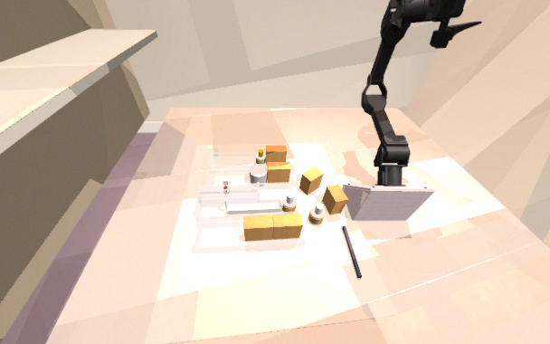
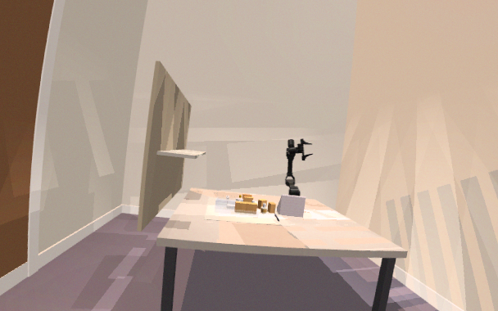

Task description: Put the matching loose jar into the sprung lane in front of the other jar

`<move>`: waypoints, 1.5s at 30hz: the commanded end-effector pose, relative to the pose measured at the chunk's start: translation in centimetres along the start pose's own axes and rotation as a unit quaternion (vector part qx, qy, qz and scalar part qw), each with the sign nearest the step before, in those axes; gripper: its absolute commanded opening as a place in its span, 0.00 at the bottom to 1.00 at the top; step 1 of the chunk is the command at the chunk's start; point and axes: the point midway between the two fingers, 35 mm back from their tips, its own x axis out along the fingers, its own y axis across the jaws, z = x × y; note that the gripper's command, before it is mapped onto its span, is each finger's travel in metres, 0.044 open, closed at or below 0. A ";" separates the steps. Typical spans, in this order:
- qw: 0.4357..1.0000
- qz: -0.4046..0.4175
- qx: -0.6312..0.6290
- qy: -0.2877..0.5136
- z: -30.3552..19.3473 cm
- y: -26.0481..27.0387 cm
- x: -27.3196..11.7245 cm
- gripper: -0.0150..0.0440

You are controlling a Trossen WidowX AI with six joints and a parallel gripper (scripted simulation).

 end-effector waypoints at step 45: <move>0.582 -0.494 0.335 -0.551 42.0 -26.3 -30.4 1.00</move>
